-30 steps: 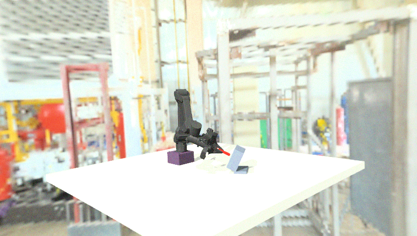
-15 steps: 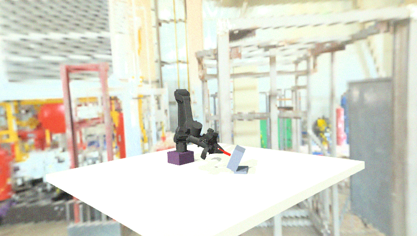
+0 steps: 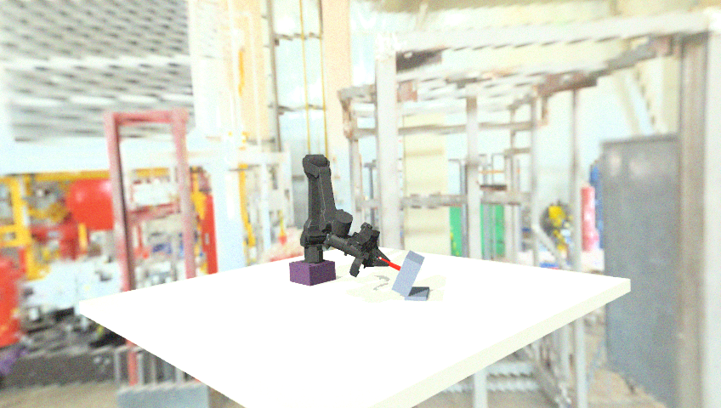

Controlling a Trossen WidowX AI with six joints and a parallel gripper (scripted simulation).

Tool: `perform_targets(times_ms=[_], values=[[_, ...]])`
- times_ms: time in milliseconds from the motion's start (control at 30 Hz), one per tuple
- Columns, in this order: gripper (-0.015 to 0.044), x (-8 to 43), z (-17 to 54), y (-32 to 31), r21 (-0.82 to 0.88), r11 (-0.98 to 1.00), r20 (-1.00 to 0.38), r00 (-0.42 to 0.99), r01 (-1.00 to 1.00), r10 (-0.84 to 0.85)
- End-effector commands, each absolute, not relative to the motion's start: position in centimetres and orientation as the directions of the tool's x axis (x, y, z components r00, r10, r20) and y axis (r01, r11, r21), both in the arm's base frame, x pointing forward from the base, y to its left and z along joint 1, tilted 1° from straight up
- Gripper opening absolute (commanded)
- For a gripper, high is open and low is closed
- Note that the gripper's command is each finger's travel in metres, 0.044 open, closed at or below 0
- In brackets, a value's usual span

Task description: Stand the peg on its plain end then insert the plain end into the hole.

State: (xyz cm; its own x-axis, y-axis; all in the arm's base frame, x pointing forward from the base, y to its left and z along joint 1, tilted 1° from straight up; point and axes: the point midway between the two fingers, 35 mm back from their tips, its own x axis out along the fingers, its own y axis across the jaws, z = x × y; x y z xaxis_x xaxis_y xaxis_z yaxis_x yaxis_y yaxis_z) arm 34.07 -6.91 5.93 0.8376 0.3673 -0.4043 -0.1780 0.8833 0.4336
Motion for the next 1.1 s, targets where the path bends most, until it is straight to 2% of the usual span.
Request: perform_targets(times_ms=[0, 1067], values=[[0.0, 34.4, 5.9, -6.8, 0.433, 0.884, -0.404, 0.839, -0.176, 0.365], [0.0, 36.0, 5.1, -6.1, 0.434, 0.884, -0.402, 0.839, -0.177, 0.366]])
